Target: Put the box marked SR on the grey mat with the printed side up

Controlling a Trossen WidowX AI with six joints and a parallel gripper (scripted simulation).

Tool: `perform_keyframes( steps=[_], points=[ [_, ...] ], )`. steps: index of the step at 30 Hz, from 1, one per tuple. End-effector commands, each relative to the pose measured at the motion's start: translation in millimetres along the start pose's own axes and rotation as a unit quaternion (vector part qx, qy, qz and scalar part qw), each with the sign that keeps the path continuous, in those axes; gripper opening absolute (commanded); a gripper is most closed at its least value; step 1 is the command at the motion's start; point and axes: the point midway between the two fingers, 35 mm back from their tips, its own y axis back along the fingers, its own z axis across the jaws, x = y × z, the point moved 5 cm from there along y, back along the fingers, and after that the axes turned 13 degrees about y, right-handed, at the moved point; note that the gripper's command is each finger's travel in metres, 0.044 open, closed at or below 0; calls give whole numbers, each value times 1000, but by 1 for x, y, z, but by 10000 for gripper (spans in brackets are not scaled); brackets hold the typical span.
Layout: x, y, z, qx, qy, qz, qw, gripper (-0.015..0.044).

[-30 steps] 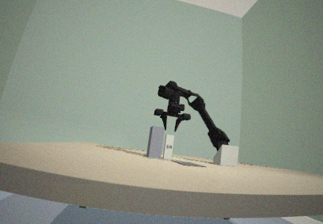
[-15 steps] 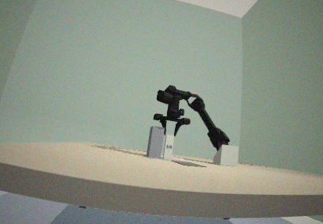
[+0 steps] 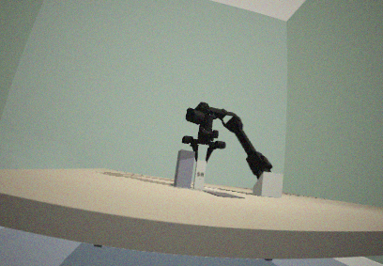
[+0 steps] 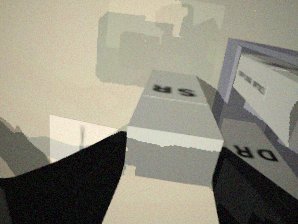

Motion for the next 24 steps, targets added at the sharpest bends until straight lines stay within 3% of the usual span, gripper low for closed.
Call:
perform_keyframes(
  steps=[1,24],
  points=[
    [0,0,0,0,-1,0,1000,158],
    [-2,12,0,0,4,3,1000,154]
  ],
)
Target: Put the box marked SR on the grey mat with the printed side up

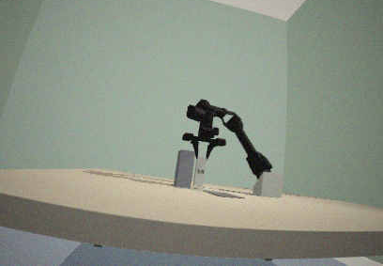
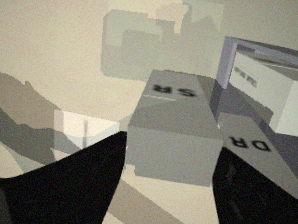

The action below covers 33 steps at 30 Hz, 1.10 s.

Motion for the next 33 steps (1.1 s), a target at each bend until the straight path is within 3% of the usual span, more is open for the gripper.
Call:
perform_keyframes(
  steps=[1,33],
  points=[
    [-4,0,0,0,2,-1,1000,154],
    [-85,5,11,0,42,-7,999,154]
  ],
)
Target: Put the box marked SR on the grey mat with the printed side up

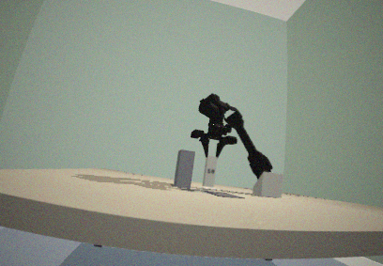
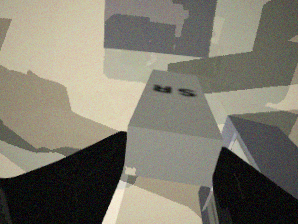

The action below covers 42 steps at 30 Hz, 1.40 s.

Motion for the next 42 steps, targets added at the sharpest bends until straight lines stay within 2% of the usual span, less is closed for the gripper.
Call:
perform_keyframes(
  steps=[1,15,37,40,42],
  points=[
    [-13,-1,2,-3,6,-1,1000,154],
    [-46,-1,10,-4,21,1,1000,154],
    [-46,-17,11,-4,21,1,1000,154],
    [-46,-15,10,-4,18,-1,1000,232],
    [-46,-15,10,-4,18,-1,1000,238]
  ],
)
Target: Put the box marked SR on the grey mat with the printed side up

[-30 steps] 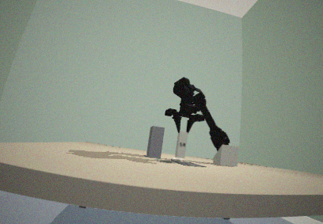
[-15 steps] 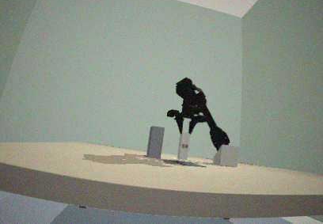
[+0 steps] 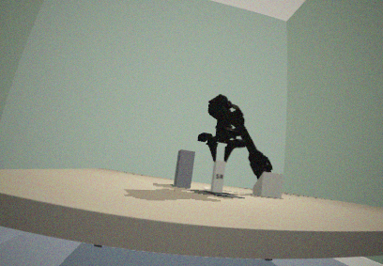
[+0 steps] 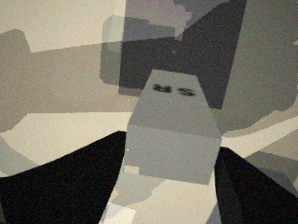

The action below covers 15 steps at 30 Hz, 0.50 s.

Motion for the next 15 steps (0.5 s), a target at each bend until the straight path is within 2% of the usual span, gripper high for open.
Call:
perform_keyframes(
  steps=[1,15],
  points=[
    [0,0,0,0,0,0,1000,238],
    [0,16,1,4,2,2,1000,238]
  ],
)
